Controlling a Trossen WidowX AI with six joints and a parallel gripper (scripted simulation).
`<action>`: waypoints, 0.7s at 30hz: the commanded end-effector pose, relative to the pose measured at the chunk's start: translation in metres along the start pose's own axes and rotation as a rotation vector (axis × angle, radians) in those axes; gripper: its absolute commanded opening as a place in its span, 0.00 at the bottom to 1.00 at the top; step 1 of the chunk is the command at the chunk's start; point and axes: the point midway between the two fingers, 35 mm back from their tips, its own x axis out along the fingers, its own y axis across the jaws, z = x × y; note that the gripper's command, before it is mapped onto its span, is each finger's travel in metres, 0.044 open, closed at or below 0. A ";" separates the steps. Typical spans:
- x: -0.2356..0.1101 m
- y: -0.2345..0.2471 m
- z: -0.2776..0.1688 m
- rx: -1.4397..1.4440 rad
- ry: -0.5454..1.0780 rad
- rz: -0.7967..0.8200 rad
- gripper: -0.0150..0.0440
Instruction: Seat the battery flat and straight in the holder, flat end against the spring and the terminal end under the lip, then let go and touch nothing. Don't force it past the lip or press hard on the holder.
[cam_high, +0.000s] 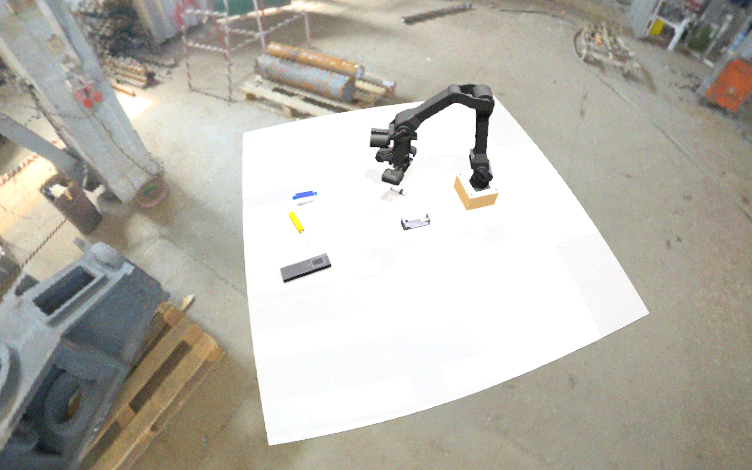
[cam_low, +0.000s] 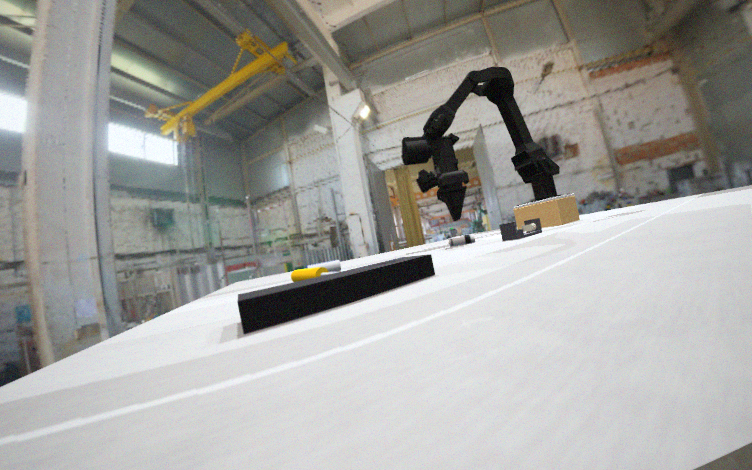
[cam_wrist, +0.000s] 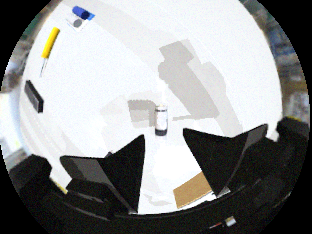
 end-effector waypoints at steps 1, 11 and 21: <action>0.010 -0.002 -0.003 0.118 0.017 -0.005 0.65; 0.014 -0.002 -0.002 0.118 0.017 -0.005 0.65; 0.030 -0.002 -0.002 0.118 0.017 -0.005 0.65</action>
